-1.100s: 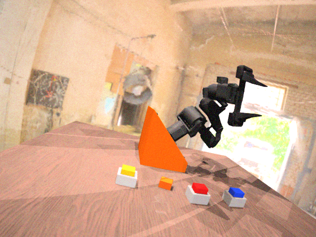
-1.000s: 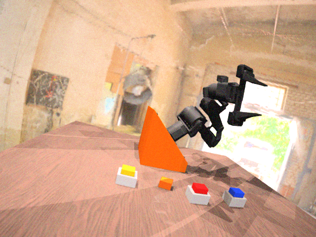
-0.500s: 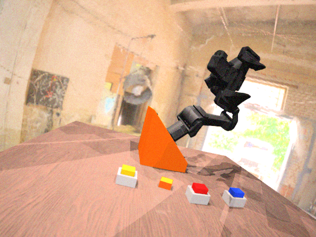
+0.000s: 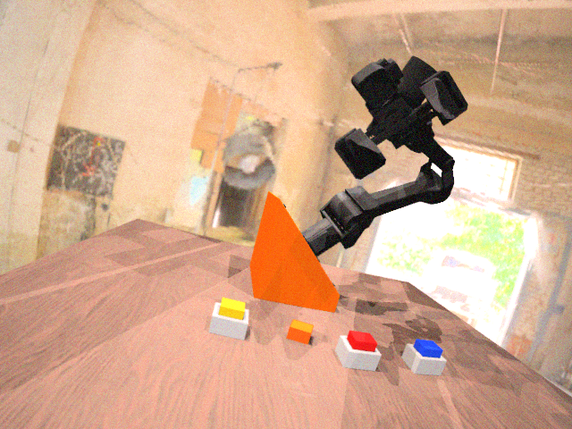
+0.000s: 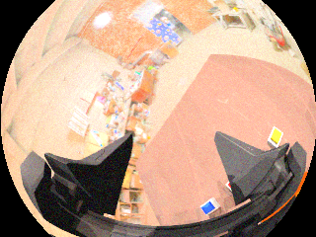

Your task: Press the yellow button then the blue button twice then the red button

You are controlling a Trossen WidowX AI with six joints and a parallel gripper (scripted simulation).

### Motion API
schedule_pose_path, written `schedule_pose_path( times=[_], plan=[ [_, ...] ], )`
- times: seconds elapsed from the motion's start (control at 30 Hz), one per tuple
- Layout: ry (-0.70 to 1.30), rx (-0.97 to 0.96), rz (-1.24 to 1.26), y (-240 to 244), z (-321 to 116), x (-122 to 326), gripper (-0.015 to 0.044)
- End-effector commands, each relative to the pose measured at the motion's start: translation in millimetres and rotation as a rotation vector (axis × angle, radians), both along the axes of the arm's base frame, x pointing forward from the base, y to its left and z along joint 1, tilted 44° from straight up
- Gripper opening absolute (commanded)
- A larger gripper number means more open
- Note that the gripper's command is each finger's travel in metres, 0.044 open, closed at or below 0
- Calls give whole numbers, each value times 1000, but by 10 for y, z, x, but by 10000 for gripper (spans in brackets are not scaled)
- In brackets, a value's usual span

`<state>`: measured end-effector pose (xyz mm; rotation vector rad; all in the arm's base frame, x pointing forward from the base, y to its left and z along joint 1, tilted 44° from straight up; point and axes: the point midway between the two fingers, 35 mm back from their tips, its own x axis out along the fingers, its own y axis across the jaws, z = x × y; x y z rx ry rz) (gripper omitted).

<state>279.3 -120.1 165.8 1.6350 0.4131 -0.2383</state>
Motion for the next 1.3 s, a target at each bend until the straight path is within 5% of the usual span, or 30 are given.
schedule_pose_path(
  times=[0.0, 0.47, 0.83, 1.27],
  plan=[
    [282, -263, 276, -220, -742, 41, 400],
    [431, -440, 884, -225, -1568, -184, 400],
    [253, -423, 1467, -80, -2074, -531, 400],
    [229, -417, 1502, -68, -2099, -556, 400]
  ],
)
